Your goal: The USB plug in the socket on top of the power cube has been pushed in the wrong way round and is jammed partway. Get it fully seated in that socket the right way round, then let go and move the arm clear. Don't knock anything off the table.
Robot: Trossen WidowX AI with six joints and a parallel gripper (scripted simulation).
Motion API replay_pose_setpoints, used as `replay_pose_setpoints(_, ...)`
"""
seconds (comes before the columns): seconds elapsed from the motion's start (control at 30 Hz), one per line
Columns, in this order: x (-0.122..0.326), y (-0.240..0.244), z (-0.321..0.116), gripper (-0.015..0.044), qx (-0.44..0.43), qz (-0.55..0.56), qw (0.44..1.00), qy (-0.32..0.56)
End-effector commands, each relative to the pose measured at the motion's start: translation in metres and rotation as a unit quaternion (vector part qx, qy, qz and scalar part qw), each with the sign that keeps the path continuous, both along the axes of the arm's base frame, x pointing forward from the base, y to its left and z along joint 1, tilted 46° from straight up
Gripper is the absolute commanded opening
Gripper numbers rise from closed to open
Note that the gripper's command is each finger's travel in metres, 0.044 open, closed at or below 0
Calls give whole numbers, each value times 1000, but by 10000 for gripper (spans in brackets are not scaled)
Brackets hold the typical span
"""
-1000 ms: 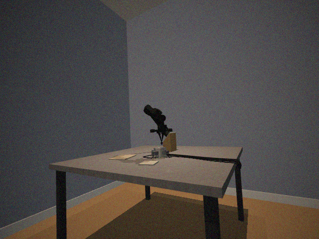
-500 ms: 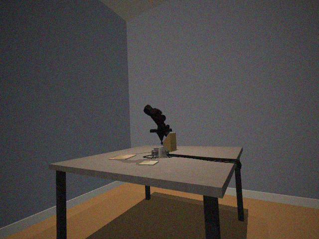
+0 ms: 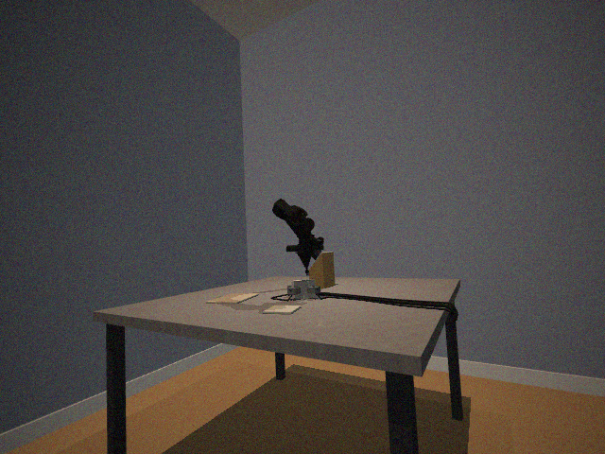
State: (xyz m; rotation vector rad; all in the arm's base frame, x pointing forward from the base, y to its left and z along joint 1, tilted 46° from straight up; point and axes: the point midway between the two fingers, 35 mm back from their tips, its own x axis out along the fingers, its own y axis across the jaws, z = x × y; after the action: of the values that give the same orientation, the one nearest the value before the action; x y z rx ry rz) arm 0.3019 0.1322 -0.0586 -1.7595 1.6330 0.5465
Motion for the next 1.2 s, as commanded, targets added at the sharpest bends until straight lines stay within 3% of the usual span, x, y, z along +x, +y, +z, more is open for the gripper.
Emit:
replay_pose_setpoints(0.0, 0, 0, 0, 0, -1, 4, 1000, 5)
replay_pose_setpoints(1.17, 0, -4, -1, 0, -7, 6, 1000, 7)
